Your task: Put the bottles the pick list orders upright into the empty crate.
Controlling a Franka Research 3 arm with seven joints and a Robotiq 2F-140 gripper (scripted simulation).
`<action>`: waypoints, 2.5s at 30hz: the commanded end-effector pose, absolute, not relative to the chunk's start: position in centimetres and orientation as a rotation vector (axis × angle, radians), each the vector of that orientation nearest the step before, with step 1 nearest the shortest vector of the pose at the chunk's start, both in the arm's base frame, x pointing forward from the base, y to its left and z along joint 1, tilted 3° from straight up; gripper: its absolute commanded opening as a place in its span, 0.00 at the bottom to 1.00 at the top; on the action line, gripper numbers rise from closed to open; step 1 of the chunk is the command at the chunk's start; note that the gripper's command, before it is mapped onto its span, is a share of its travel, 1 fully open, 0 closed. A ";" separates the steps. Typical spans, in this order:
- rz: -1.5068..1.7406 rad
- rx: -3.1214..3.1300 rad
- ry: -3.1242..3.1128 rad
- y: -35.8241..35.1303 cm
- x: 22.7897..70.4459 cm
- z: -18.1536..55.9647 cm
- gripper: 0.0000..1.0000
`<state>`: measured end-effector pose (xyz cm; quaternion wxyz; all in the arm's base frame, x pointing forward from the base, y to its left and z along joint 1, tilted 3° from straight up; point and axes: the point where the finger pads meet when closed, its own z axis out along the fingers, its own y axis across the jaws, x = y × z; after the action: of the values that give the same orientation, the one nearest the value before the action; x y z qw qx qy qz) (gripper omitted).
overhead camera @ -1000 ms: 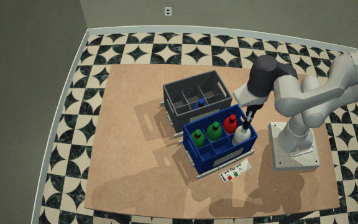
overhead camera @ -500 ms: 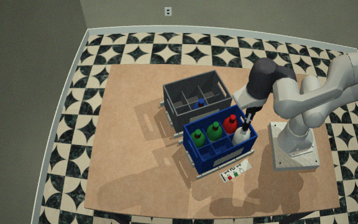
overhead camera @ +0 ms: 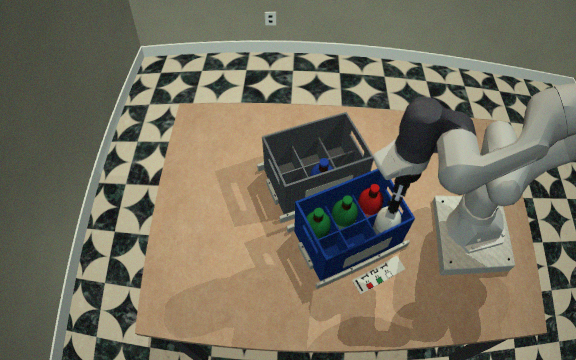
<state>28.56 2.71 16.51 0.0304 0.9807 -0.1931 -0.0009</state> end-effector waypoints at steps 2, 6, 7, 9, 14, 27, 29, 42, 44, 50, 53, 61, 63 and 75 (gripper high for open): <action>0.020 3.027 -0.590 2.8 29.1 16.3 0.00; 0.020 3.027 -0.590 2.8 29.1 16.1 0.00; 0.020 3.027 -0.590 2.8 29.1 16.1 0.00; 0.020 3.027 -0.590 2.8 29.1 16.1 0.00; 0.020 3.027 -0.590 2.8 29.0 16.1 0.00; 0.020 3.027 -0.590 2.8 28.9 16.1 0.00; 0.020 3.027 -0.590 2.8 28.9 16.1 0.00; 0.020 3.027 -0.590 2.8 28.9 16.0 0.00; 0.020 3.027 -0.590 2.8 28.9 15.9 0.00; 0.020 3.027 -0.590 2.8 28.9 15.6 0.00; 0.020 3.027 -0.590 2.7 28.9 15.4 0.00; 0.020 3.027 -0.590 2.7 28.9 15.1 0.00; 0.020 3.027 -0.590 2.7 28.9 15.0 0.00; 0.020 3.027 -0.590 2.7 28.9 14.5 0.00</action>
<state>28.50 2.56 14.39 0.0301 0.9809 -0.1924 0.0006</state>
